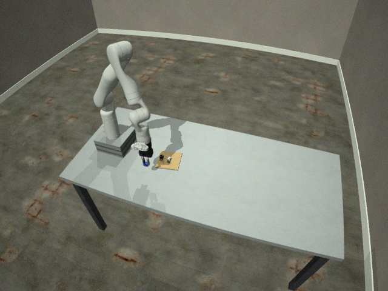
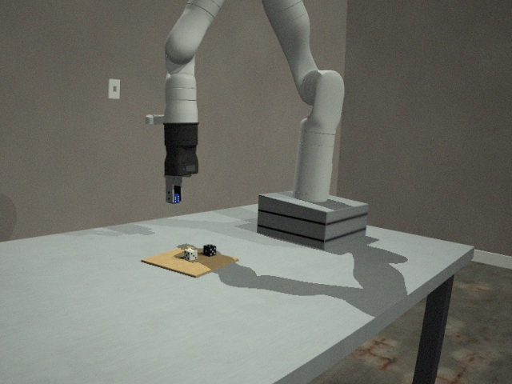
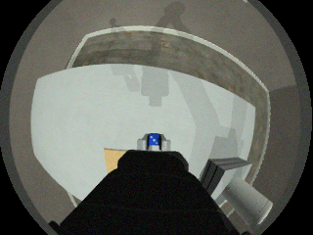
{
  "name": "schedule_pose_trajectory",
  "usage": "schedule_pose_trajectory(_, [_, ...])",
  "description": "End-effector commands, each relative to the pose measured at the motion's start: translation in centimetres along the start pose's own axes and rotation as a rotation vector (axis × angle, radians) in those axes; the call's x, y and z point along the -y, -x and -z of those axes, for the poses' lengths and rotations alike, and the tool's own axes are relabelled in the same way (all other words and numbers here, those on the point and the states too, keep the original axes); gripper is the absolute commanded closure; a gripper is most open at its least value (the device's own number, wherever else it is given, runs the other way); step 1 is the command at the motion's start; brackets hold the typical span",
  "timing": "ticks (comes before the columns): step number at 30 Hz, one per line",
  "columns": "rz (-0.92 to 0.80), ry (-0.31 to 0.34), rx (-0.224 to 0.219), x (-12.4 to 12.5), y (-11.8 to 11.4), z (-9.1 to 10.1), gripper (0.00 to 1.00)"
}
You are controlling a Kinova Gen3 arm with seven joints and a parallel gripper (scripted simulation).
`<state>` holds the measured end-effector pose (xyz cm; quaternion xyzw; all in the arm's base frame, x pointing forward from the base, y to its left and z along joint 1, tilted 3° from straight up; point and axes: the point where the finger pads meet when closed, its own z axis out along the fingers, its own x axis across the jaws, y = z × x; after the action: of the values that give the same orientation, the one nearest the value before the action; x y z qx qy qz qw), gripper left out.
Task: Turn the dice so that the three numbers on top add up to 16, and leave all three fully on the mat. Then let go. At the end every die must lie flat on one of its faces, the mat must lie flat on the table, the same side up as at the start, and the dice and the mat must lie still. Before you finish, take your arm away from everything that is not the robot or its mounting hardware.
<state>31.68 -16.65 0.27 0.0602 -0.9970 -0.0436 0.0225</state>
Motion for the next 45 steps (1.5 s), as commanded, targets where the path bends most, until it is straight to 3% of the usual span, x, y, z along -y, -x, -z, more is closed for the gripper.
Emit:
schedule_pose_trajectory(1, [-0.093,-0.008,-0.010,-0.5,0.4,-0.2,0.60])
schedule_pose_trajectory(4, [-0.145,-0.009,-0.009,-0.5,0.4,-0.2,0.60])
schedule_pose_trajectory(19, [-0.795,-0.016,0.023,-1.0,1.3,-0.1,0.60])
schedule_pose_trajectory(32, [-1.031,-0.014,0.047,-1.3,2.1,0.1,0.60])
schedule_pose_trajectory(45, [-1.075,-0.013,0.052,-1.4,2.2,0.1,0.60])
